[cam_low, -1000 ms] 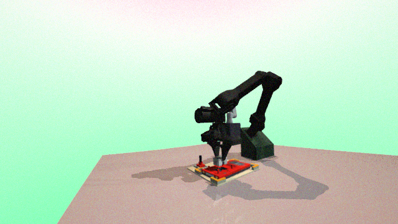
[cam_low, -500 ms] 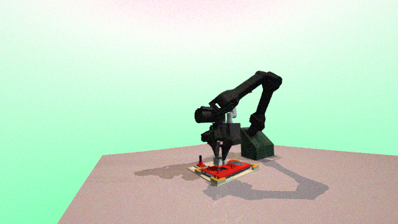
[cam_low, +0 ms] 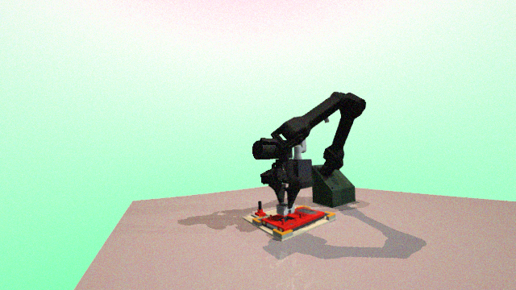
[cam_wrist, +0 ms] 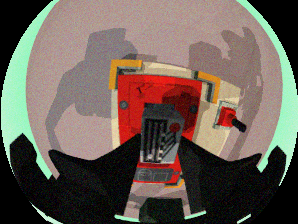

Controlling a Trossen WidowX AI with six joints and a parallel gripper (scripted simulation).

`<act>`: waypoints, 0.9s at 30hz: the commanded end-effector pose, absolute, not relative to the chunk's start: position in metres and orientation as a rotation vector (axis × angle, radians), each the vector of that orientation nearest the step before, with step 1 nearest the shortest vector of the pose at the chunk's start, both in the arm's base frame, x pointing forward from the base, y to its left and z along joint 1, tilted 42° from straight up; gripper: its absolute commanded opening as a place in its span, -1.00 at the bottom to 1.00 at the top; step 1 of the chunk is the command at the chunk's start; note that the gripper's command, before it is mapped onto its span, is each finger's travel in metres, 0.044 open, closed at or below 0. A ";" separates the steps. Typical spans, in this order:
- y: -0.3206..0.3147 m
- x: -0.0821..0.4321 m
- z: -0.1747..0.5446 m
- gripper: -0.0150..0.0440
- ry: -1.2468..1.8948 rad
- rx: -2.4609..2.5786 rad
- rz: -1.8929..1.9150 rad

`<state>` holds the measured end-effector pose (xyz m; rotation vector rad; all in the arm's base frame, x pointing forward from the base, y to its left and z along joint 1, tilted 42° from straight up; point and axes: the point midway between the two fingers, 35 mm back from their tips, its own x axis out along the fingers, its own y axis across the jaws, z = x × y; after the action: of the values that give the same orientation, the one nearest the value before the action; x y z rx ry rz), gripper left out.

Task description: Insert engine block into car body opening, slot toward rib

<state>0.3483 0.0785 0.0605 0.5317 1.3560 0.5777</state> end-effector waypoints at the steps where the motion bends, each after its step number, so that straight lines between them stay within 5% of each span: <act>1: 0.080 0.348 0.060 0.05 1.352 0.525 0.588; 27: 0.083 0.349 0.056 0.05 1.354 0.530 0.585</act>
<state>0.3487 0.0818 0.0568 0.5233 1.3515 0.5858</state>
